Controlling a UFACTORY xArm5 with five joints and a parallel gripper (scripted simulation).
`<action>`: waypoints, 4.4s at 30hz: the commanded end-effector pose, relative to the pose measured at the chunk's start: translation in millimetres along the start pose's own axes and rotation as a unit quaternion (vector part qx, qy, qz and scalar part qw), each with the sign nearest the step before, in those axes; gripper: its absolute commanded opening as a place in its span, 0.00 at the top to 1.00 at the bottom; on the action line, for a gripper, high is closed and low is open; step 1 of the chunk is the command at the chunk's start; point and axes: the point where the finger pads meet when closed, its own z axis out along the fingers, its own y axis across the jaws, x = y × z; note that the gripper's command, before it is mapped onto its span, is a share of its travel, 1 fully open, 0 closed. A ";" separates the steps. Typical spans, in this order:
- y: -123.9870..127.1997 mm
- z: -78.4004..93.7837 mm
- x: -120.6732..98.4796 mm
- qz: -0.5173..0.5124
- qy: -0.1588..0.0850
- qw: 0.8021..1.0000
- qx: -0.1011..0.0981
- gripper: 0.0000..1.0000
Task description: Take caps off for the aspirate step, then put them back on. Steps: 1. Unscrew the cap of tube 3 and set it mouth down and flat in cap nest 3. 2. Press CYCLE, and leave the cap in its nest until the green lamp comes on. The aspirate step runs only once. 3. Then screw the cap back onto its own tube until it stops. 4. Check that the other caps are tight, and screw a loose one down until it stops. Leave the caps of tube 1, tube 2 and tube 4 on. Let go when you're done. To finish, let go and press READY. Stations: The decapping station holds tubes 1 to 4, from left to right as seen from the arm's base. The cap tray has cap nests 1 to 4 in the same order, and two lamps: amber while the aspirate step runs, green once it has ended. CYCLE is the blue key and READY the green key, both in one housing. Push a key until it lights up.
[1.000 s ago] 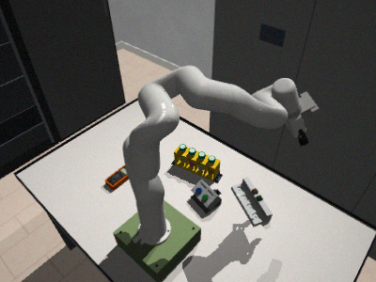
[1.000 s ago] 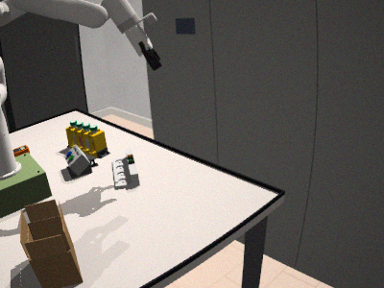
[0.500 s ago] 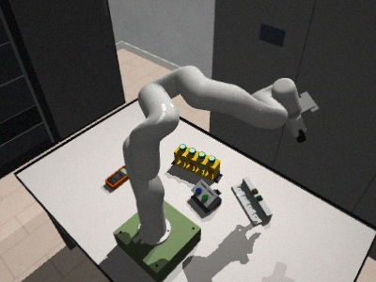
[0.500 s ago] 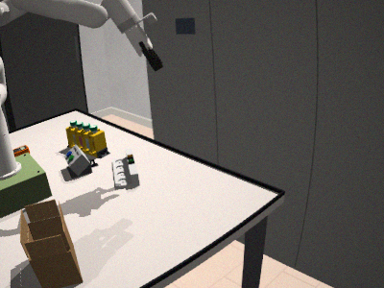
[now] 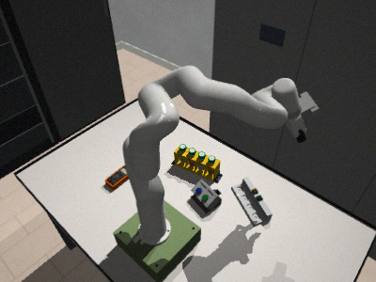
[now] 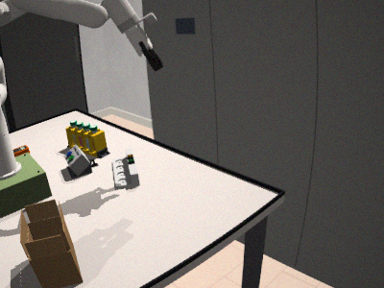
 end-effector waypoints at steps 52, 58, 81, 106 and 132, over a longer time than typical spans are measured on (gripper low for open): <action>-104.3 -40.7 -143.9 -0.183 -0.145 0.972 0.027 0.54; -114.2 -50.1 -170.7 -0.230 -0.179 0.956 0.031 0.54; -116.0 -21.8 -253.6 -0.330 -0.212 0.919 0.047 0.54; -91.4 71.9 -316.8 -0.496 -0.206 0.838 0.090 0.54; -91.3 71.8 -316.9 -0.640 -0.194 0.732 0.128 0.54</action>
